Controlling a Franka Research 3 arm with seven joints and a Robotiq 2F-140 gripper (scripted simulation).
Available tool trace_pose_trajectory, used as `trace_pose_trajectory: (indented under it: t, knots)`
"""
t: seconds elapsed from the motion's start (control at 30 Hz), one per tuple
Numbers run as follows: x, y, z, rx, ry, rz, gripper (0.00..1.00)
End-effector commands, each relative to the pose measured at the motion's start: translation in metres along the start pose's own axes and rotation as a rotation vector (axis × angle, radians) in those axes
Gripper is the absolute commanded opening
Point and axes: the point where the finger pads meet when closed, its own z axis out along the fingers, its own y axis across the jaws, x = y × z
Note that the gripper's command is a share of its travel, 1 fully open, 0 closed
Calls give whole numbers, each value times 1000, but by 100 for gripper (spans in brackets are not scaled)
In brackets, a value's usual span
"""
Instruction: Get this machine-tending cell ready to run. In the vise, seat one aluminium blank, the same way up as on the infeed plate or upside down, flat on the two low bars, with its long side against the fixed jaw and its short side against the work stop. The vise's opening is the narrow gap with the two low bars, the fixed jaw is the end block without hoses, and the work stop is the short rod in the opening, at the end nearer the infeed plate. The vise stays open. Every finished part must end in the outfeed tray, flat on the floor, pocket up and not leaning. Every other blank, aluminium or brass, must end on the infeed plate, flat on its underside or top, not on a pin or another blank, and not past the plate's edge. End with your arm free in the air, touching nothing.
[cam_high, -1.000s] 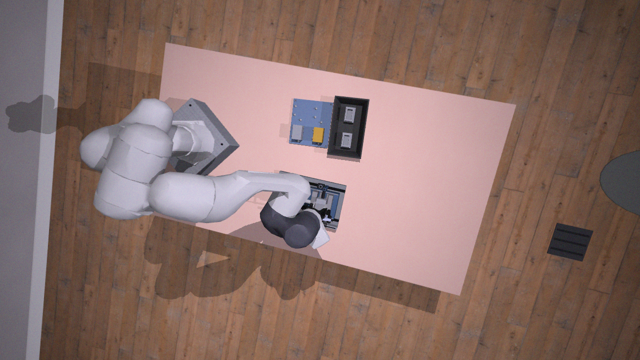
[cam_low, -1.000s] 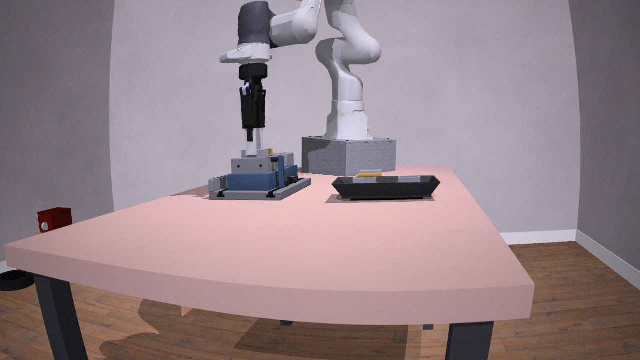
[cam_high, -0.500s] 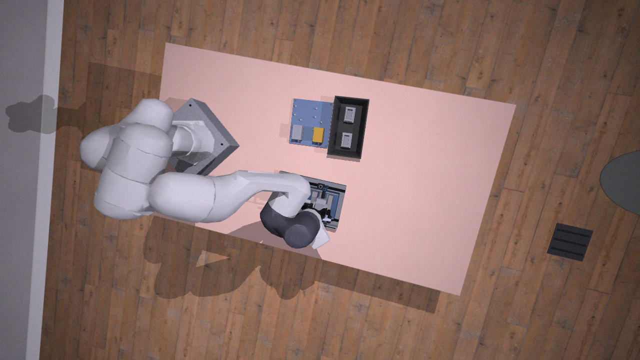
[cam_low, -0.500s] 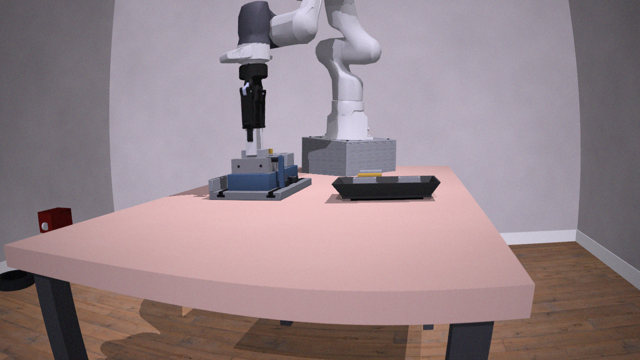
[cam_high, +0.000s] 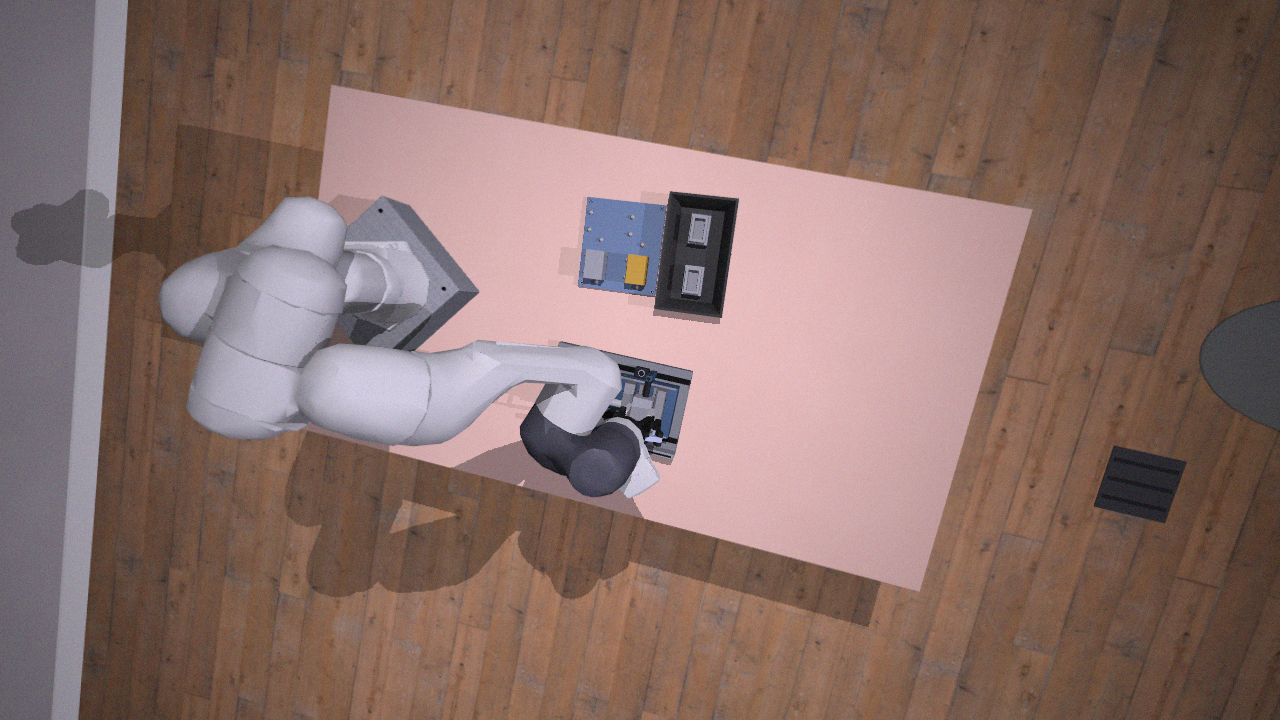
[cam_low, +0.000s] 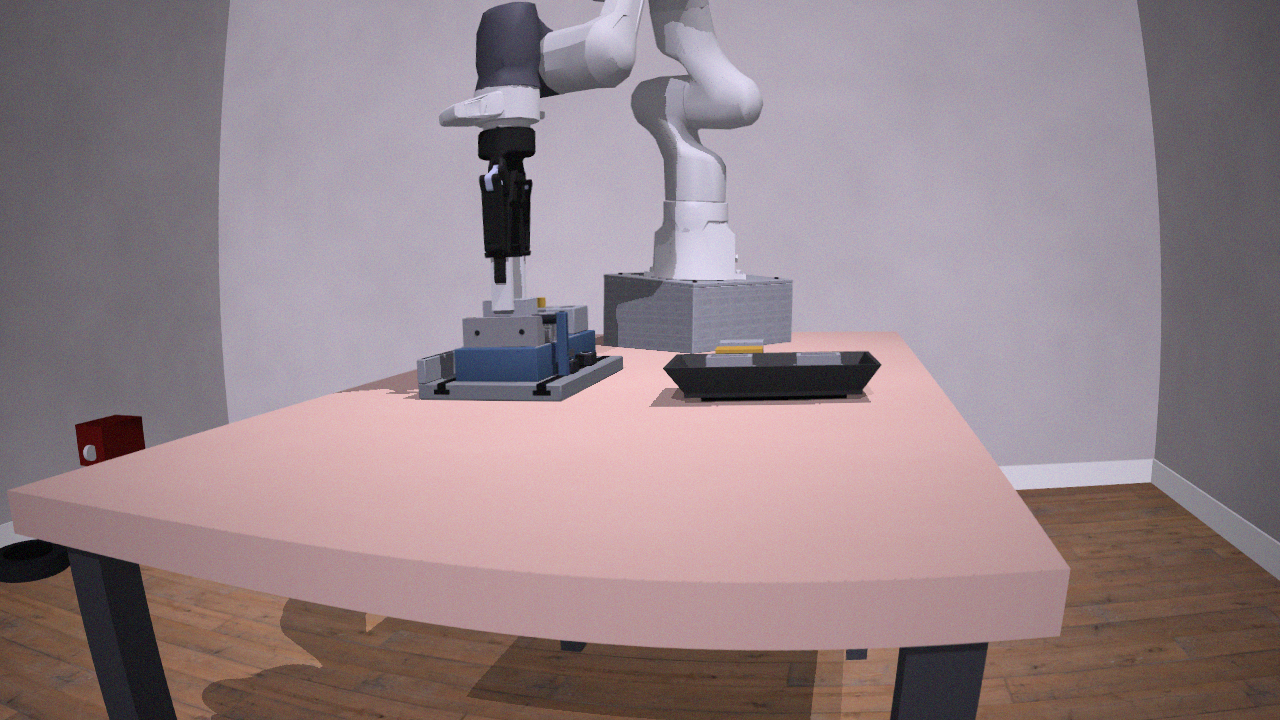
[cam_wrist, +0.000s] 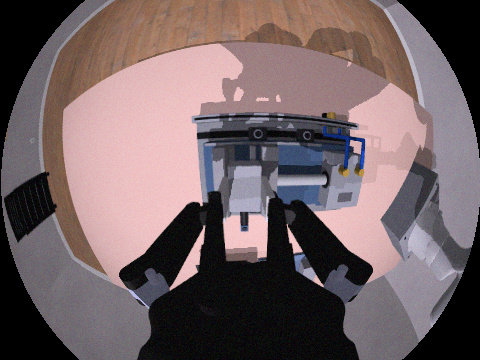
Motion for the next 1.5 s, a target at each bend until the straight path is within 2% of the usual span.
trace_pose_trajectory:
  t: [0.0,0.03,1.47]
  knots:
    - [0,-3,-2,7,1,5,0]
    - [0,-3,-2,7,1,5,40]
    - [0,-3,-5,7,1,5,40]
